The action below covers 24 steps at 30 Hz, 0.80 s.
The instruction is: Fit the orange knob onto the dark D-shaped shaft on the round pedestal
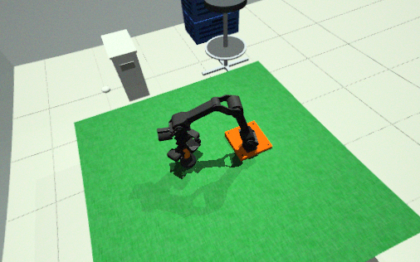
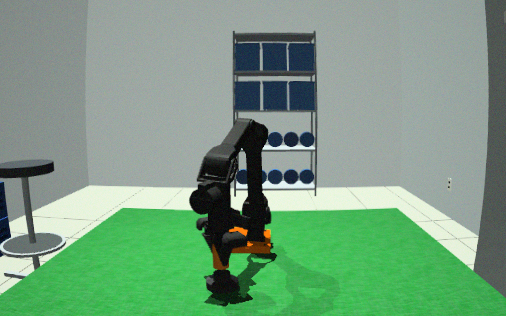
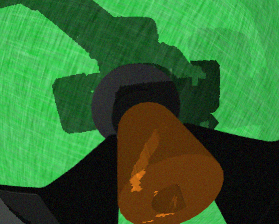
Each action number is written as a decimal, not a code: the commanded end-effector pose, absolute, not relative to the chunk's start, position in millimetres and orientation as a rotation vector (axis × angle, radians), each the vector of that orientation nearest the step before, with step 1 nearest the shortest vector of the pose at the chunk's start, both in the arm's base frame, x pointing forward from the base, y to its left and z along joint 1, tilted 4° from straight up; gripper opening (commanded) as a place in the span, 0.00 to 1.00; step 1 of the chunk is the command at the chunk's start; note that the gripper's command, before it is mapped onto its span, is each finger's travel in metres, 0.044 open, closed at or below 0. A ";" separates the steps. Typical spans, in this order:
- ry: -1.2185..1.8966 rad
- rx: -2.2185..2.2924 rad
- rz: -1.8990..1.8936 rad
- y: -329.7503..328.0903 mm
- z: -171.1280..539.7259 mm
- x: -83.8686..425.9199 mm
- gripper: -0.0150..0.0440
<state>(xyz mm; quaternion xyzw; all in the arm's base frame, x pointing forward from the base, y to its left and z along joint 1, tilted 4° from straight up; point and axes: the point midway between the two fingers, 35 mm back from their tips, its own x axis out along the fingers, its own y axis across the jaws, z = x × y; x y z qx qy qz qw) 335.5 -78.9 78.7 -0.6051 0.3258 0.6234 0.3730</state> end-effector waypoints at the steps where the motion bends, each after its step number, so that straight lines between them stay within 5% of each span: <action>1: 0.834 -1.554 1.596 -78.8 78.0 334.8 0.25; 24: 0.684 -1.697 1.729 -77.8 80.9 328.3 0.25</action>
